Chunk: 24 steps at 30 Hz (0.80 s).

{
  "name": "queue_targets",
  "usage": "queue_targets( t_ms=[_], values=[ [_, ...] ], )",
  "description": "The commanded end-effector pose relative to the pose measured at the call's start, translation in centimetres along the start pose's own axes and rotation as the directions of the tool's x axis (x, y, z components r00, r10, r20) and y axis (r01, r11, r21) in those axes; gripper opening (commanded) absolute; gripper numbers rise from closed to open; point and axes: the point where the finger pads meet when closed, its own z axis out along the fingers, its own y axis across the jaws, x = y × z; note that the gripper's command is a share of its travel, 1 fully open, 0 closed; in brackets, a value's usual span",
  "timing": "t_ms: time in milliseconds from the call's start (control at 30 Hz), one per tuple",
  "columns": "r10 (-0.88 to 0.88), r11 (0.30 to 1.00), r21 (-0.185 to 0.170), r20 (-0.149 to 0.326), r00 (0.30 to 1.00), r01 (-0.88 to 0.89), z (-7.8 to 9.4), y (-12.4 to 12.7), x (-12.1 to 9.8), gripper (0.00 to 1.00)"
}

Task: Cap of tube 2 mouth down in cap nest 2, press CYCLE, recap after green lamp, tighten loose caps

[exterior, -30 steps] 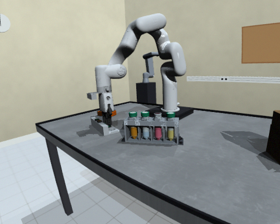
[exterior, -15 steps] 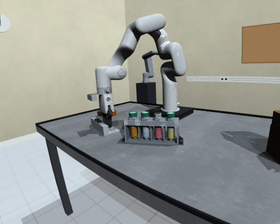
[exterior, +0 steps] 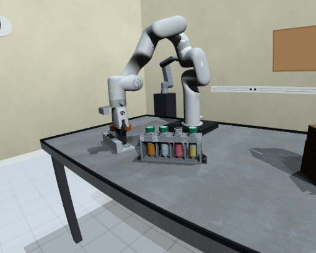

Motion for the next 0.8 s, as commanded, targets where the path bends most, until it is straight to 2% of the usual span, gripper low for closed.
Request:
queue_targets(
  t_ms=[0,333,767],
  values=[
    [0.0,1.0,-0.002,-0.006,1.0,0.0,-0.2,0.0,0.2,0.46],
    [0.0,1.0,-0.002,-0.006,1.0,0.0,-0.2,0.0,0.2,0.46],
    [0.0,1.0,-0.002,-0.006,1.0,0.0,-6.7,0.0,0.2,0.46]
  ],
)
